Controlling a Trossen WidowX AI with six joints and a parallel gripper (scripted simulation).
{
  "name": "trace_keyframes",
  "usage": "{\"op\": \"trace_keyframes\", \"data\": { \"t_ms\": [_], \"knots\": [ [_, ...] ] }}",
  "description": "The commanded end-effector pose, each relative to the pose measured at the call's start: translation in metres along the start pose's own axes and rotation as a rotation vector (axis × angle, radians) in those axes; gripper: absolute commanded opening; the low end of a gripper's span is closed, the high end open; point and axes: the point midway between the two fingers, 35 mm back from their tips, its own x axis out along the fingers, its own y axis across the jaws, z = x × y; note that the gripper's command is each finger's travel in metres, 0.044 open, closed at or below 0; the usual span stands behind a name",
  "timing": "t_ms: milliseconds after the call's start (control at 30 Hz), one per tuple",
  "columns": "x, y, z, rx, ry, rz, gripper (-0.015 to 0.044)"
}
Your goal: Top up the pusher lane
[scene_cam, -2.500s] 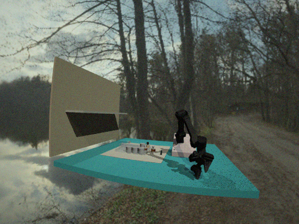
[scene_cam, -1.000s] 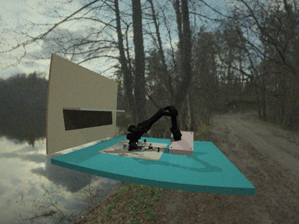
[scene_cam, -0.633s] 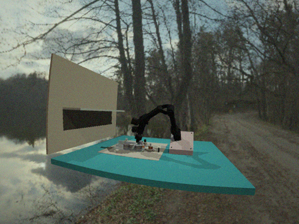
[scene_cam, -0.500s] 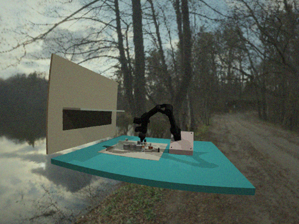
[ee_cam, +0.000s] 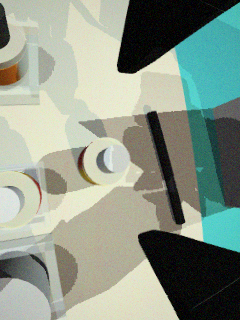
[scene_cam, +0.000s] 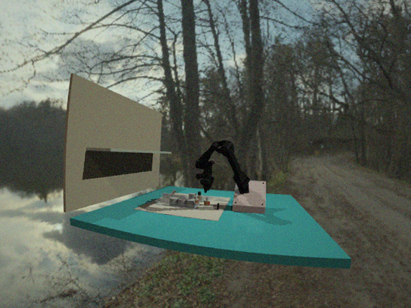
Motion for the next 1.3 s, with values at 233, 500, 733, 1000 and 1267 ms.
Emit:
{"op": "trace_keyframes", "data": {
  "t_ms": [233,500,733,1000,1267],
  "knots": [
    [0.033,0.001,-0.004,0.008,0.007,0.018,0.0440],
    [0.048,0.001,-0.004,0.008,0.007,0.018,0.0440],
    [0.059,0.001,-0.004,0.008,0.007,0.018,0.0440],
    [0.072,0.002,-0.004,0.008,0.007,0.019,0.0440],
    [0.077,0.002,-0.005,0.008,0.008,0.020,0.0361]
  ]
}}
